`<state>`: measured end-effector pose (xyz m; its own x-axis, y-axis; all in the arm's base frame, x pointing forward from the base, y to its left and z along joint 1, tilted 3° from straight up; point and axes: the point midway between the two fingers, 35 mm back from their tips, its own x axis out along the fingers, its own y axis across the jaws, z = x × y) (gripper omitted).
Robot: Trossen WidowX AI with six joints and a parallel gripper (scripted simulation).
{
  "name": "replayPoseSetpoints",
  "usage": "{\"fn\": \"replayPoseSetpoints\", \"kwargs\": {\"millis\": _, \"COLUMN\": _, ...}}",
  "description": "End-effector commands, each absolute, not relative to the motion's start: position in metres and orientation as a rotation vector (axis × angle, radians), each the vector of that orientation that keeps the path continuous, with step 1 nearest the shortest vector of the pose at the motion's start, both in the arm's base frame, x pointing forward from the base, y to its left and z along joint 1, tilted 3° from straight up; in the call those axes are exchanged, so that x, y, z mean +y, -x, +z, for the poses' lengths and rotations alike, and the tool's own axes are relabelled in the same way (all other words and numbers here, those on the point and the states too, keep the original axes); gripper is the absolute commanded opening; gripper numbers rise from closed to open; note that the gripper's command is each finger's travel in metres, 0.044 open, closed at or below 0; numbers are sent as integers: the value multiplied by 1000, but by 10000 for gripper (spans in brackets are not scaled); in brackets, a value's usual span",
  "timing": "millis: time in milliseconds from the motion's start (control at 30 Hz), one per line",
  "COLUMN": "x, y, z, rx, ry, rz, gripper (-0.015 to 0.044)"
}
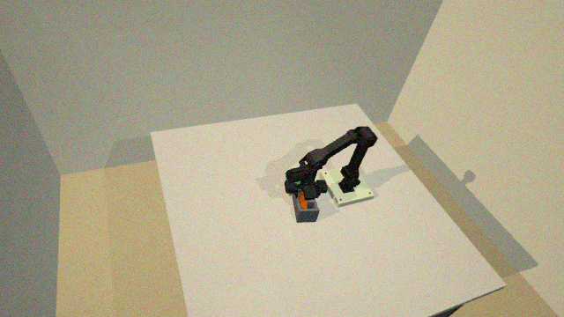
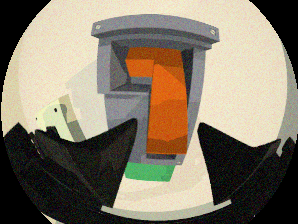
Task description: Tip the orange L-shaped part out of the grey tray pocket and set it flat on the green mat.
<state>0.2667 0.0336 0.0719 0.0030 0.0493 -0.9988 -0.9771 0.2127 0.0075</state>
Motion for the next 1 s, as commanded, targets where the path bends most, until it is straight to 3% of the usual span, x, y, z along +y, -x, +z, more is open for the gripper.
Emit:
{"fn": "replayPoseSetpoints", "kwargs": {"millis": 0, "x": 33, "y": -265, "z": 67, "rx": 1277, "ry": 1012, "rz": 1074, "gripper": 280}}
{"fn": "replayPoseSetpoints", "kwargs": {"millis": 133, "x": 34, "y": -266, "z": 71, "rx": 1269, "ry": 1014, "rz": 1075, "gripper": 175}}
{"fn": "replayPoseSetpoints", "kwargs": {"millis": 500, "x": 34, "y": -266, "z": 71, "rx": 1269, "ry": 1014, "rz": 1075, "gripper": 102}}
{"fn": "replayPoseSetpoints", "kwargs": {"millis": 633, "x": 34, "y": -266, "z": 71, "rx": 1269, "ry": 1014, "rz": 1075, "gripper": 0}}
{"fn": "replayPoseSetpoints", "kwargs": {"millis": 967, "x": 33, "y": -266, "z": 77, "rx": 1272, "ry": 1013, "rz": 1075, "gripper": 0}}
